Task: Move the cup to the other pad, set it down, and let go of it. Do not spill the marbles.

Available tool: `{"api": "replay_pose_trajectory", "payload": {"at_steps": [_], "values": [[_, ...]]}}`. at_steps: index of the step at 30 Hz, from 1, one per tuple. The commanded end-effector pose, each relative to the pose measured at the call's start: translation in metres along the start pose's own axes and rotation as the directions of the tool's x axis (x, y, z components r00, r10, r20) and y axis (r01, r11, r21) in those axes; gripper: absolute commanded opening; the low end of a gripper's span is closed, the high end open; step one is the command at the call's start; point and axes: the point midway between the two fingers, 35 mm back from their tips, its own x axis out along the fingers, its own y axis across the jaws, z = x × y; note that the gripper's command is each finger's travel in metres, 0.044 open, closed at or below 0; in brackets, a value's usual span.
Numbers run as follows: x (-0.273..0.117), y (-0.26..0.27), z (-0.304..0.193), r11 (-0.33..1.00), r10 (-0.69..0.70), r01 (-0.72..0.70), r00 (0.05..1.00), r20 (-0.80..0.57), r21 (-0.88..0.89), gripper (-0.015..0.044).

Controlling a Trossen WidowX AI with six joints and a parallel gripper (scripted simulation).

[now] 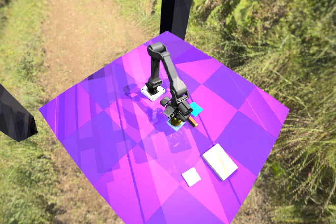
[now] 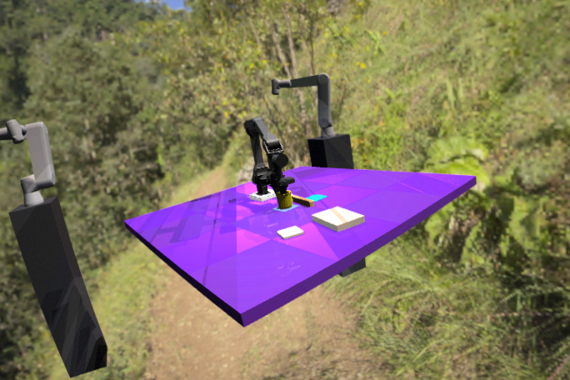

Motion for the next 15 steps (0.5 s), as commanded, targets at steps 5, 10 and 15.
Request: {"api": "replay_pose_trajectory", "payload": {"at_steps": [5, 10, 15], "values": [[0.0100, -0.0031, 0.0000, 1.000, -0.009, 0.009, 1.000, 0.003, 0.003, 0.0166], [0.0082, -0.0017, -0.0003, 1.000, -0.004, 0.004, 1.000, -0.001, 0.000, 0.0153], [0.0082, -0.0017, -0.0003, 1.000, -0.004, 0.004, 1.000, -0.001, 0.000, 0.0120]]}}
